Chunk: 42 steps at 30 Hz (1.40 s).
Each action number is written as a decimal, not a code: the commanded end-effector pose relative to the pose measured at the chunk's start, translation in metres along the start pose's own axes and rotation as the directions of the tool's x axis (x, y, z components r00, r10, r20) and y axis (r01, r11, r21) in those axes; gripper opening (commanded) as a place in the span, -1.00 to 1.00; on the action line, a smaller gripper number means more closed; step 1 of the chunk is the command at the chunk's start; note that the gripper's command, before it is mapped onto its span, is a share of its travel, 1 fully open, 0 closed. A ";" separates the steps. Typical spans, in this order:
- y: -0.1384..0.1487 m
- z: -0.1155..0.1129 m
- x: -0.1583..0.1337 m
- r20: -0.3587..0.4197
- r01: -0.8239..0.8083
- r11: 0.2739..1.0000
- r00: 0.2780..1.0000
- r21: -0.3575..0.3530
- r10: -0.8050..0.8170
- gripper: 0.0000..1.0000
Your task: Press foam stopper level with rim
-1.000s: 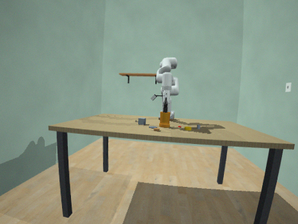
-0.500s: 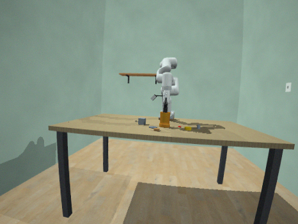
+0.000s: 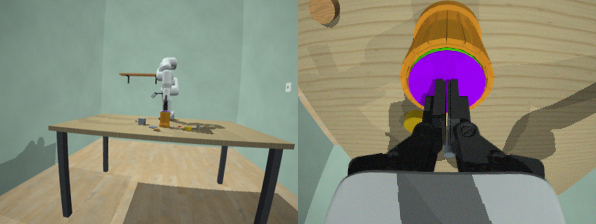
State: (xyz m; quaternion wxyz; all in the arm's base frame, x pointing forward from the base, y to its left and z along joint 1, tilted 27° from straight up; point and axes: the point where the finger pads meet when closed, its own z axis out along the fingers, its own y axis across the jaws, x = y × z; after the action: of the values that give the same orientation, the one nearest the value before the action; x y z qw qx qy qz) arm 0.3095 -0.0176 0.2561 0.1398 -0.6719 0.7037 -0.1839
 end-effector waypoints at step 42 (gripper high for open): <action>-0.001 -0.021 0.000 0.000 0.000 1.000 1.000 0.005 0.000 -1.00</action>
State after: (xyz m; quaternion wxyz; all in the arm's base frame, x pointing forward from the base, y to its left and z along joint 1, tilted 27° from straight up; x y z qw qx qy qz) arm 0.2975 -0.0157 0.2802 0.1404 -0.6717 0.7036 -0.1846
